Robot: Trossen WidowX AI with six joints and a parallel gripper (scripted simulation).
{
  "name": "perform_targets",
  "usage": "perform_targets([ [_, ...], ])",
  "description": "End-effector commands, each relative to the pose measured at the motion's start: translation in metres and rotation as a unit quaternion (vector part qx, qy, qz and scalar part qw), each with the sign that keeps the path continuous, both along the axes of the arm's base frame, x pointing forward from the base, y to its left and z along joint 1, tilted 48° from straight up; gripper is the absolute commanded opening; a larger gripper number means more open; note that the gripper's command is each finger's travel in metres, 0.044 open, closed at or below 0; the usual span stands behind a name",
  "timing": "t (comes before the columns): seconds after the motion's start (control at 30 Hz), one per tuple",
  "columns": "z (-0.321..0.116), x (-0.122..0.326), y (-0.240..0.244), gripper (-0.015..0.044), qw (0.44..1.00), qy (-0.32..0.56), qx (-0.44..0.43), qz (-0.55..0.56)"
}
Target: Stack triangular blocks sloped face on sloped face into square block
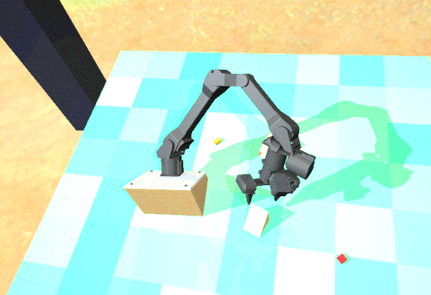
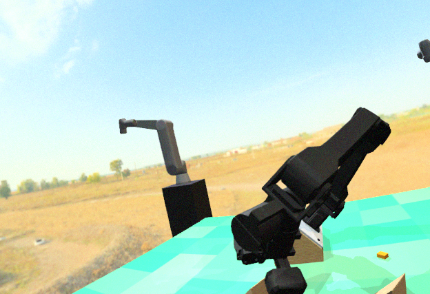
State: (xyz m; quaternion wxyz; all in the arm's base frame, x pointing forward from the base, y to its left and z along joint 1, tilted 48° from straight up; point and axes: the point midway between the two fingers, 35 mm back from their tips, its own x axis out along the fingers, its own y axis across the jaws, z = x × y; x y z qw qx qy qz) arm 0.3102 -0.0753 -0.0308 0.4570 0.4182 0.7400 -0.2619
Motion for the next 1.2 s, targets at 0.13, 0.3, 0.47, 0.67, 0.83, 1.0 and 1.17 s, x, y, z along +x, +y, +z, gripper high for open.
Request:
perform_targets([
  [0.13,0.027,0.011,0.008,0.044,0.892,0.128,-0.195,-0.387],
  [0.3,0.027,0.011,0.009,0.044,0.89,0.129,-0.196,-0.39],
  [0.47,0.027,0.011,0.009,0.044,0.89,0.129,-0.196,-0.39],
  [0.67,0.027,0.011,0.009,0.044,0.89,0.129,-0.196,-0.39],
  [0.83,0.026,0.011,0.009,0.044,0.89,0.129,-0.196,-0.39],
  [1.0,0.018,0.01,0.01,0.044,0.89,0.129,-0.196,-0.39],
  [1.17,0.01,0.009,0.011,0.044,0.89,0.129,-0.196,-0.39],
])
